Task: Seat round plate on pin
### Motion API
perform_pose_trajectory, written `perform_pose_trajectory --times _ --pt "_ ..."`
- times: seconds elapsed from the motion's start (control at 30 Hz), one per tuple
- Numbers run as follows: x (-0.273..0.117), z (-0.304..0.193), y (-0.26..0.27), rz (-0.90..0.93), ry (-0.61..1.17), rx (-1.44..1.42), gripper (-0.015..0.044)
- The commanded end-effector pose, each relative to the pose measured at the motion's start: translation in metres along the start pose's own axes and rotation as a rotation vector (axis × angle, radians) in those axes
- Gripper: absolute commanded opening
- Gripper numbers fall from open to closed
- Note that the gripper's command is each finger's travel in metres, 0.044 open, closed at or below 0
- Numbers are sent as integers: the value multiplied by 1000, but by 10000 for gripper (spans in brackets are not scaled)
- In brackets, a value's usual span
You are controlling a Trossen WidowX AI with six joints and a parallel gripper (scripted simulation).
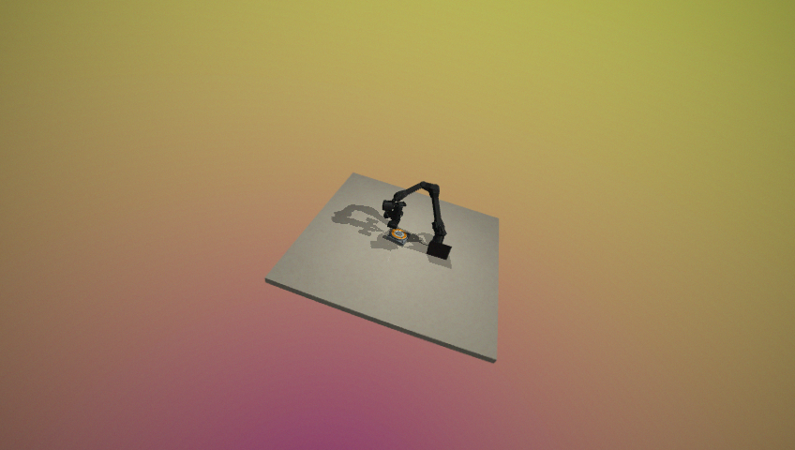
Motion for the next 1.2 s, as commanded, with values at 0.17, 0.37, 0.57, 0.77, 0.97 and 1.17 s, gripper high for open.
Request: perform_pose_trajectory --times 0.17,0.37,0.57,0.77,0.97,1.17 --pt "5 -2 6 -4 -4 -8 0" --pt "5 -1 15 -3 -4 -8 0" --pt "7 -4 21 -3 -4 -8 0" --pt "7 -7 27 -3 -4 -8 0" --pt "7 -10 33 -3 -4 -8 0" --pt "6 -15 39 -2 -4 -8 0"
Point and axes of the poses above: the point midway between the two fingers, 35 mm back from their tips, its own x axis out along the fingers, its own y axis across the jaws, z = x × y, the point moved 4 cm from there along -x, back along the fingers, and after that the axes turned 14 degrees about x, right-handed, at the moved point
